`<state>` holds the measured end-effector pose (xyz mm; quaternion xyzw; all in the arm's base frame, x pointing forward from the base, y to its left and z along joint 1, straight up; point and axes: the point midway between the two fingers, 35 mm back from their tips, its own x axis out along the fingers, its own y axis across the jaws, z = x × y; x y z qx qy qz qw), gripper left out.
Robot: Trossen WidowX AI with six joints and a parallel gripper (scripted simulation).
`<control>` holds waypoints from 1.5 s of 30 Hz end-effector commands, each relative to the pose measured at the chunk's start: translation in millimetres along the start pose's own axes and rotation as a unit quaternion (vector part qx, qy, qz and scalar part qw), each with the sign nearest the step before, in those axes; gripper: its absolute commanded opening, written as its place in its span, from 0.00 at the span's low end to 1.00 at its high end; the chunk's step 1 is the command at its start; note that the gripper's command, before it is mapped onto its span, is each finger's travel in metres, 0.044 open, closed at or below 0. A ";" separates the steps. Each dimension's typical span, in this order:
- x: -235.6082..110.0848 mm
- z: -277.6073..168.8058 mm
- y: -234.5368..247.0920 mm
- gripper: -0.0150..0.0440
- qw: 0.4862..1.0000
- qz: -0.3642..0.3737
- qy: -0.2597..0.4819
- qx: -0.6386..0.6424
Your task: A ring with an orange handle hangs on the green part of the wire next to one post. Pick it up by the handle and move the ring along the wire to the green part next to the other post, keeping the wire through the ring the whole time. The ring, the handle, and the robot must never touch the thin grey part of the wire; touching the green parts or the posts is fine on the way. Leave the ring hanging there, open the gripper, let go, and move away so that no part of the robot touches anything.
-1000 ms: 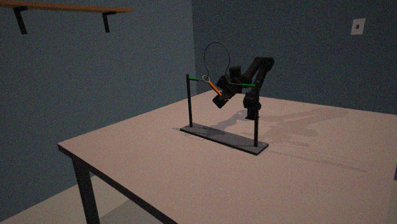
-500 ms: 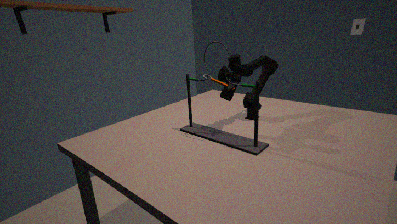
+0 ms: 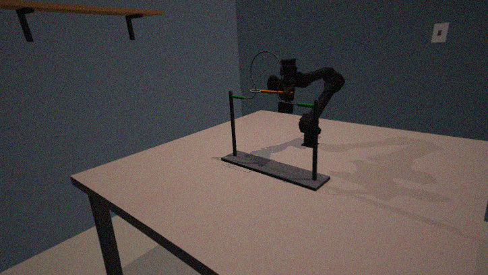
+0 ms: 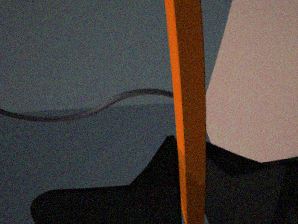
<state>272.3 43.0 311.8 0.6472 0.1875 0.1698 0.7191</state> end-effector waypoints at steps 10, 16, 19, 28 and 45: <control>-4.3 4.3 44.8 0.00 0.989 0.073 0.005 0.127; -7.6 9.8 61.2 0.00 0.979 0.099 0.006 0.176; -9.4 12.7 68.2 0.00 0.974 0.110 0.006 0.196; -14.4 21.1 83.3 0.00 0.964 0.128 0.008 0.231; -16.7 25.1 89.1 0.00 0.975 0.104 0.008 0.196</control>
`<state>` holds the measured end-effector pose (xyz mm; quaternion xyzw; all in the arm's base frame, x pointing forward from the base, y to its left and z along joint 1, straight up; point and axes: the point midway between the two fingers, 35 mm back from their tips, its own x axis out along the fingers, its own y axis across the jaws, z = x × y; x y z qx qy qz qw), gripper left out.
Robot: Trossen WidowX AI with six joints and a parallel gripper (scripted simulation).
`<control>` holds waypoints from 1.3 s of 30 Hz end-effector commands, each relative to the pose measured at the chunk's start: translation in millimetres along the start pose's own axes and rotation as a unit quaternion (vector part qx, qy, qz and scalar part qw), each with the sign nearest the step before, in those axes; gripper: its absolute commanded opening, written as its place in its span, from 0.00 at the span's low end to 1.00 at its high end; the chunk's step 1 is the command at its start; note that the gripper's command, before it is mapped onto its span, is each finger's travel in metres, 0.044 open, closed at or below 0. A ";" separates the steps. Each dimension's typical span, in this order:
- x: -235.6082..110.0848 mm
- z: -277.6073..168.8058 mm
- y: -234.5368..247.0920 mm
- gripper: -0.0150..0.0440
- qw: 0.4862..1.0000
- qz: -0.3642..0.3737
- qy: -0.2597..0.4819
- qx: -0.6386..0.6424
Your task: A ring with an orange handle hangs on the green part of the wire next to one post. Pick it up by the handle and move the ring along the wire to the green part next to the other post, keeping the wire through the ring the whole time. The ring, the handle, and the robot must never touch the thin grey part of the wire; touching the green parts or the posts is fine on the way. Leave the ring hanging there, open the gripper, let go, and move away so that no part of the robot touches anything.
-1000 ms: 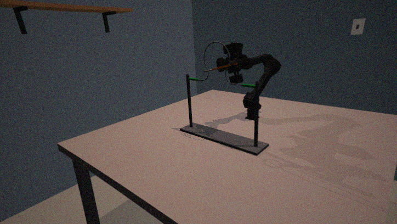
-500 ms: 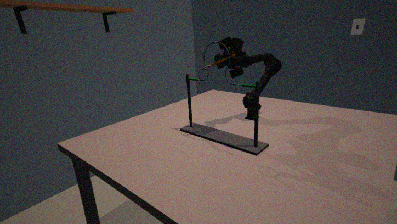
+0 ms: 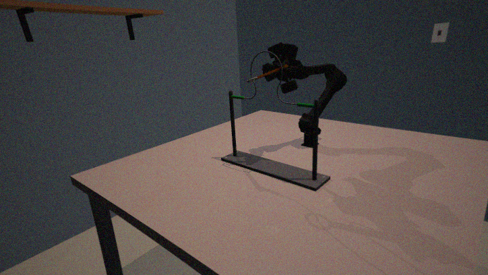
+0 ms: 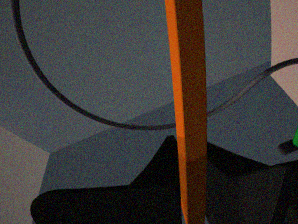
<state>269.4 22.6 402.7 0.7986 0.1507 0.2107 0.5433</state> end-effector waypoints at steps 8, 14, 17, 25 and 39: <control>0.5 0.3 -1.3 0.00 0.998 -0.035 0.000 -0.057; 0.4 0.6 -3.6 0.00 0.994 -0.056 -0.001 -0.092; 0.3 0.8 -4.8 0.00 0.992 -0.068 -0.002 -0.110; -0.1 1.6 -8.1 0.00 0.983 -0.097 -0.003 -0.157; -1.2 3.8 -13.5 0.00 0.959 -0.149 -0.007 -0.239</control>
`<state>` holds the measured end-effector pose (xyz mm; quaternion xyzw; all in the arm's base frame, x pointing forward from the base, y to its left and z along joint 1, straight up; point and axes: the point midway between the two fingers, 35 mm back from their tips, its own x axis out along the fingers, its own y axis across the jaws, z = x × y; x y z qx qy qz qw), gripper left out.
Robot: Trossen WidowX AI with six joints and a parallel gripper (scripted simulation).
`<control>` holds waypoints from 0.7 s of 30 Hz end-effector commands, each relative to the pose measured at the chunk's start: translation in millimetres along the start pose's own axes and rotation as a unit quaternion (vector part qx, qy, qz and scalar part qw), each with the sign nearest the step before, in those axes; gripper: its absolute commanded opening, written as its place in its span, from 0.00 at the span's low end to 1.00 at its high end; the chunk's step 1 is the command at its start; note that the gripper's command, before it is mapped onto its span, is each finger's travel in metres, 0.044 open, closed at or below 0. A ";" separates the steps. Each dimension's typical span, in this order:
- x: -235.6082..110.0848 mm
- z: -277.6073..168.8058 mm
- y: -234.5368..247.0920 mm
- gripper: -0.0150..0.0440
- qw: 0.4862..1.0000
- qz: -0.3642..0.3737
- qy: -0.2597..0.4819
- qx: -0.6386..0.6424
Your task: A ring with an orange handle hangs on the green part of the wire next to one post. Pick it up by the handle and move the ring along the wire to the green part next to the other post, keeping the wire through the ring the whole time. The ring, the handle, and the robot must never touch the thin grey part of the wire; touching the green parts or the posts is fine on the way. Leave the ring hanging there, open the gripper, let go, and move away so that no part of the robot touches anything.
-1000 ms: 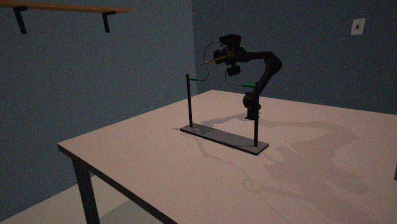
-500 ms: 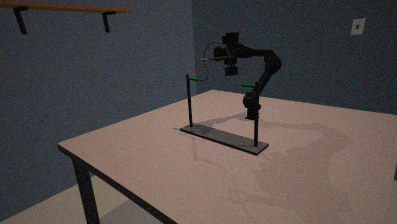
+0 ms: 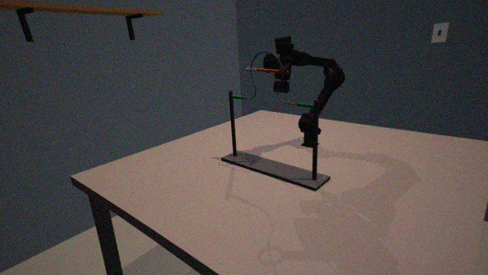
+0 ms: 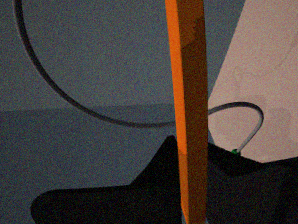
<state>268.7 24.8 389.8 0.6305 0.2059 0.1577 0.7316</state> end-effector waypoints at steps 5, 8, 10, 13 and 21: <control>0.9 1.4 -3.2 0.00 0.998 -0.031 -0.003 -0.047; 0.9 1.5 -4.5 0.00 0.997 -0.043 -0.004 -0.065; 0.9 1.6 -5.3 0.00 0.996 -0.050 -0.005 -0.077; 0.8 1.8 -6.5 0.00 0.994 -0.062 -0.006 -0.095; 0.6 2.6 -9.8 0.00 0.985 -0.093 -0.009 -0.142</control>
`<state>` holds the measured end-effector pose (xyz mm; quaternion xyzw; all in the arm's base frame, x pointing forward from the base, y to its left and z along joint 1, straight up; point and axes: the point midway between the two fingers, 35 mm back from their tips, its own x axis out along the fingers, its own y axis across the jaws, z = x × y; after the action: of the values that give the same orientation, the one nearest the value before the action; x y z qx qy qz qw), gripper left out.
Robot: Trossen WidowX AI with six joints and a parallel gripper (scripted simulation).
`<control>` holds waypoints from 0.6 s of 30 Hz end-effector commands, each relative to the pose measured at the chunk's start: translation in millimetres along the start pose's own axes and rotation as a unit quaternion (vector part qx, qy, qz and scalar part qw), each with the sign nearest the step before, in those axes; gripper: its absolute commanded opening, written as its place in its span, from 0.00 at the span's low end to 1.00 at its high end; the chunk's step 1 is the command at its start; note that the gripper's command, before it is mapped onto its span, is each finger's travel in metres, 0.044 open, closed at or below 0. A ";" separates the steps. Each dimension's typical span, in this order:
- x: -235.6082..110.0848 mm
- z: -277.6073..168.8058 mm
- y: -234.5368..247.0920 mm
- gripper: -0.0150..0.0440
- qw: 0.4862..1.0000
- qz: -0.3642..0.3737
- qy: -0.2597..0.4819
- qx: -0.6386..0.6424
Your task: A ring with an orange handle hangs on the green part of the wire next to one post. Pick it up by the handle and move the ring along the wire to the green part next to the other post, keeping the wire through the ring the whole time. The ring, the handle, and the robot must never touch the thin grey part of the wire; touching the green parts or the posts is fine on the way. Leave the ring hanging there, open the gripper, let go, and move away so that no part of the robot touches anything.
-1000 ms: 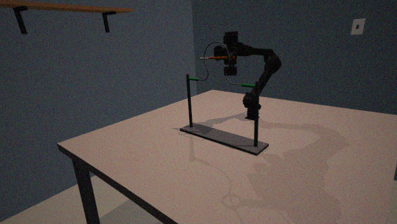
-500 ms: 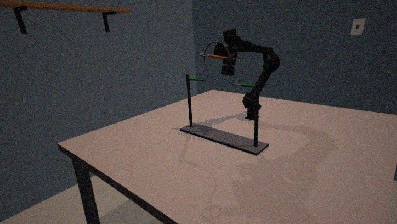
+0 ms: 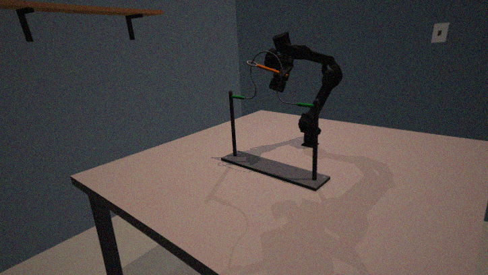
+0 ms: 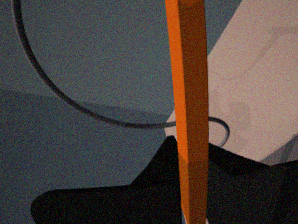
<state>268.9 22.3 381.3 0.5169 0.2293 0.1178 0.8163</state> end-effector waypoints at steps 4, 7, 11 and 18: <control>1.1 1.1 -3.0 0.00 0.999 -0.028 -0.003 -0.042; 1.1 1.2 -4.2 0.00 0.997 -0.040 -0.004 -0.059; 1.1 1.4 -5.9 0.00 0.995 -0.055 -0.006 -0.083; 0.9 2.0 -8.8 0.00 0.989 -0.083 -0.009 -0.124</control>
<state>269.1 18.4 374.7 0.4107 0.2446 0.0794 0.8748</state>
